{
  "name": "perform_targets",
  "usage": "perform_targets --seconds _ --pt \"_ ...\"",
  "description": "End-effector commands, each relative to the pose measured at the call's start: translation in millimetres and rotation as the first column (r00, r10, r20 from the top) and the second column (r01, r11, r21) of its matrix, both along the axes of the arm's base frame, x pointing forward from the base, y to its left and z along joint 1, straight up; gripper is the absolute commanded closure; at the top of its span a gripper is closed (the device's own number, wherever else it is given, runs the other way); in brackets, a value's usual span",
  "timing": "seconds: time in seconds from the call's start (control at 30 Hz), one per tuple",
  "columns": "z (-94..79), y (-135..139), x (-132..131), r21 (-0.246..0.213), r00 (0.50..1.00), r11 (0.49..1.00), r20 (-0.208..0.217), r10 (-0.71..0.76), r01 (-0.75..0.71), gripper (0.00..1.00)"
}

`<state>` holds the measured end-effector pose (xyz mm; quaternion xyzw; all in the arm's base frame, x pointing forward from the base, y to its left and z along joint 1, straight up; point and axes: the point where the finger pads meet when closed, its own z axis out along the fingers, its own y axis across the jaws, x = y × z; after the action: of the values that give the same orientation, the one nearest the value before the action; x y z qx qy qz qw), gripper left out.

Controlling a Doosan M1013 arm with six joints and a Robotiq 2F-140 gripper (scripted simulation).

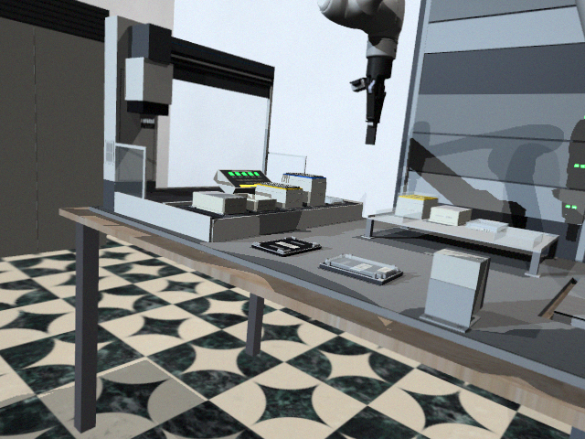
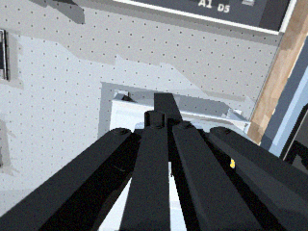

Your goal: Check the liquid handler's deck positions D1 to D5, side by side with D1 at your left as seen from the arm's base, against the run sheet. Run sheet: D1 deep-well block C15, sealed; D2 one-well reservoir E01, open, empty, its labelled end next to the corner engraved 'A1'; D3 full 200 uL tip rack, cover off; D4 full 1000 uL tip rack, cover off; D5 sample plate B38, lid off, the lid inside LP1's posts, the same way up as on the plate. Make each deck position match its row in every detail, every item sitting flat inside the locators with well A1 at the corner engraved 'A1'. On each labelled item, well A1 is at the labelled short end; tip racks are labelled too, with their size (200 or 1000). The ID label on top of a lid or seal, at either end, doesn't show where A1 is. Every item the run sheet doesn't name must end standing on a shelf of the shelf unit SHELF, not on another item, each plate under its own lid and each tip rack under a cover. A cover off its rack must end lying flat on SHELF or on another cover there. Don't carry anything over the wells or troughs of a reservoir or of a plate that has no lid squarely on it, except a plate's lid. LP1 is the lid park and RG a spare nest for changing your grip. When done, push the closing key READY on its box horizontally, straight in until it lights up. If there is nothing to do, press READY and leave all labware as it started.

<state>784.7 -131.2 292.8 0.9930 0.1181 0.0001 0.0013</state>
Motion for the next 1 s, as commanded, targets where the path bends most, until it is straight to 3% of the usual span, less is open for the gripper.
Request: perform_targets --seconds 0.0,0.5,0.97 --pt "1.4 -0.2 4.0 0.002 0.998 0.998 -0.001 0.067 -0.067 0.9" --pt "1.4 -0.2 4.0 0.002 0.947 0.947 -0.001 0.322 -0.322 0.9" --pt "1.4 -0.2 4.0 0.002 0.821 0.821 -0.001 0.571 -0.571 0.9"
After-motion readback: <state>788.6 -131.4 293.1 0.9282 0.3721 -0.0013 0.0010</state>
